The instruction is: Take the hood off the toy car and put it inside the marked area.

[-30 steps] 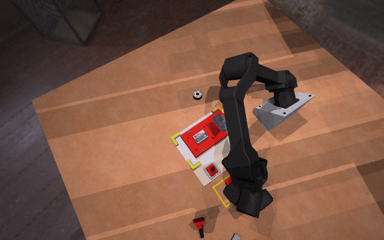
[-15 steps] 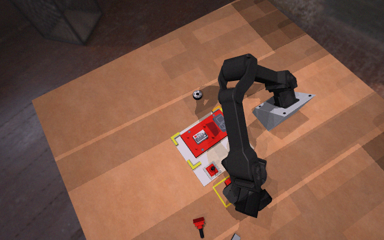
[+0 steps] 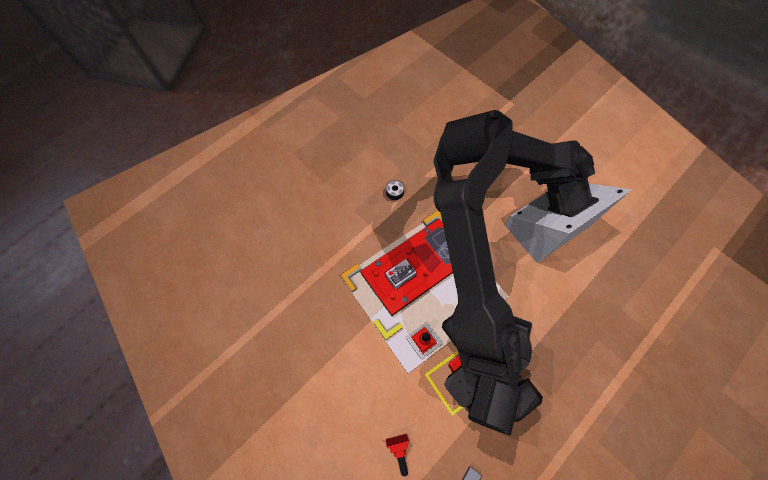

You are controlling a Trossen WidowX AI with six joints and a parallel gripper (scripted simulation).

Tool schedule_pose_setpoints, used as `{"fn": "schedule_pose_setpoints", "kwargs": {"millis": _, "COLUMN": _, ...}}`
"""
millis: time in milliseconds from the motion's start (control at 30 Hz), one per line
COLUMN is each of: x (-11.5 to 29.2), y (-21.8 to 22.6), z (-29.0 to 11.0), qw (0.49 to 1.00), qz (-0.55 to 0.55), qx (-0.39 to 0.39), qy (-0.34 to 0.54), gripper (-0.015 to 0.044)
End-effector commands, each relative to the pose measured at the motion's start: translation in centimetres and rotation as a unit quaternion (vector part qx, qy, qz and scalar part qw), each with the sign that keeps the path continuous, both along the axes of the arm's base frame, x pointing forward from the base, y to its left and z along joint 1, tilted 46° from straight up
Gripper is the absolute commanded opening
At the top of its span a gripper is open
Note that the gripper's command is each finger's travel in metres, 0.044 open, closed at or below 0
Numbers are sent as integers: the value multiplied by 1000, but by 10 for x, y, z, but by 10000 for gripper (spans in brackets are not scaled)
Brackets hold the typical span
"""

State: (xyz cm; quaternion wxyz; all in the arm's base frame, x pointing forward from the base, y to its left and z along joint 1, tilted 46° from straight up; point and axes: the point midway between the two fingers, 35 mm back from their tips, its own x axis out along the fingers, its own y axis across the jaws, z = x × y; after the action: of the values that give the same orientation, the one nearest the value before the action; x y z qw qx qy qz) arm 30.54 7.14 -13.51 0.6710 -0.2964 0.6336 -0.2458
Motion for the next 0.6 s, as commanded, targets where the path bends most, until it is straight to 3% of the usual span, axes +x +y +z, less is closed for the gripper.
{"fn": "schedule_pose_setpoints", "kwargs": {"millis": 0, "x": -2, "y": -3, "z": -2, "qw": 1000, "qz": 3, "qx": -3, "qy": 4, "gripper": 0}}
{"fn": "schedule_pose_setpoints", "kwargs": {"millis": 133, "x": -2, "y": -4, "z": -2, "qw": 1000, "qz": 3, "qx": -3, "qy": 4, "gripper": 0}}
{"fn": "schedule_pose_setpoints", "kwargs": {"millis": 567, "x": 0, "y": -2, "z": -2, "qw": 1000, "qz": 0, "qx": 0, "qy": 0, "gripper": 341}}
